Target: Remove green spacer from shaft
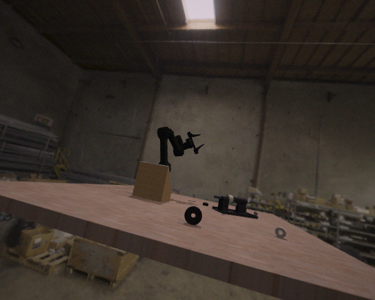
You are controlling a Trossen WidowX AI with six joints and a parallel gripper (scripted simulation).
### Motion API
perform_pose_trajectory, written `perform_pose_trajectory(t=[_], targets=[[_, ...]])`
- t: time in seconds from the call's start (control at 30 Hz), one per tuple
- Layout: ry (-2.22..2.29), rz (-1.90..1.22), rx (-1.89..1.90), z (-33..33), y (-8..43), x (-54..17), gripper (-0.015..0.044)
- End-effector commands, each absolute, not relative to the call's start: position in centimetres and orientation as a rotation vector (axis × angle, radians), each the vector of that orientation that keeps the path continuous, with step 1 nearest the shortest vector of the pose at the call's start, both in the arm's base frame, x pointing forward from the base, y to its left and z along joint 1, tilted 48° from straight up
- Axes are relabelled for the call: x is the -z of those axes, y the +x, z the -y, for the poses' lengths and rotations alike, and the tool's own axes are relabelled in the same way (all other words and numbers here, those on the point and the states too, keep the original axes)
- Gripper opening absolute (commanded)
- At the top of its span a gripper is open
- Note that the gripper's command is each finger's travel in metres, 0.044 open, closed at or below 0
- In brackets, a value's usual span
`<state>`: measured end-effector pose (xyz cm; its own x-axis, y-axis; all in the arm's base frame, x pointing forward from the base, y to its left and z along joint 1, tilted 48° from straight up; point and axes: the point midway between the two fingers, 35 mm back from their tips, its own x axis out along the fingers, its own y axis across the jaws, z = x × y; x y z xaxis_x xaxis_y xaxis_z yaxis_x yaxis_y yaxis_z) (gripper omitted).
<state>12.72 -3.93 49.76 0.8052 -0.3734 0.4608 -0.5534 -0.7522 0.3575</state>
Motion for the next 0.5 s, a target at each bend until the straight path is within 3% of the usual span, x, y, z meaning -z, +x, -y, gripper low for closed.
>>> perform_pose_trajectory(t=[0.0, 0.47], targets=[[2.498, 0.691, -0.502, 3.9, 12.7, -49.8, 0.0426], [1.527, 0.712, -0.444, -6.5, 17.6, -54.0, 0.044]])
